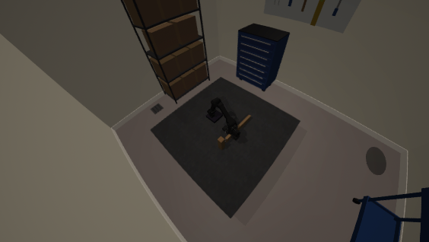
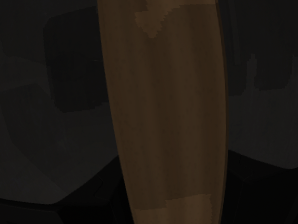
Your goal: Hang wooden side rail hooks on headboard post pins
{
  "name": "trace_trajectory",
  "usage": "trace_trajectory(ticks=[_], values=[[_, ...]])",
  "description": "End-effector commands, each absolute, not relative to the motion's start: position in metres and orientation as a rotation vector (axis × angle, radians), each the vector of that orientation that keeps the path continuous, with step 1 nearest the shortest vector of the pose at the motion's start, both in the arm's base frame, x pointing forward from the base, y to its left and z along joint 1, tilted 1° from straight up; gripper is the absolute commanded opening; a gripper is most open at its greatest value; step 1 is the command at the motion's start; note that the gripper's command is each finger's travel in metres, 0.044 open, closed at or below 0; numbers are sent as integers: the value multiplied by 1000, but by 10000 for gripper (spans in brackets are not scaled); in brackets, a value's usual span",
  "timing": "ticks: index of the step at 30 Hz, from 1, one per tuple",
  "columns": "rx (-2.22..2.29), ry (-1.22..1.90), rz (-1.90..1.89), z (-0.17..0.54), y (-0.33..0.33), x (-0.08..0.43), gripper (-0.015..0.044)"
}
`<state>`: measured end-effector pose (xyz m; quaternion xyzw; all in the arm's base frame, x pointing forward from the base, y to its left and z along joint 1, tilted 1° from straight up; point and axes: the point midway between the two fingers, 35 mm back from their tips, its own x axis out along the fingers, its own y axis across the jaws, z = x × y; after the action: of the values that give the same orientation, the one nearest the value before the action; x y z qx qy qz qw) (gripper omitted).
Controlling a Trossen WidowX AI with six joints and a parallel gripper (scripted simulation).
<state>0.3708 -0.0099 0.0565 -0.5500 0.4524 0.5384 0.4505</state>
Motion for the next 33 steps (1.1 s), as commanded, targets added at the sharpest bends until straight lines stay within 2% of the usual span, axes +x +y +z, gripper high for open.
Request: trace_trajectory(ticks=[1,33], values=[[-1364,1116,1321,59,-12,371,0],[-1364,1116,1321,61,-14,374,0]])
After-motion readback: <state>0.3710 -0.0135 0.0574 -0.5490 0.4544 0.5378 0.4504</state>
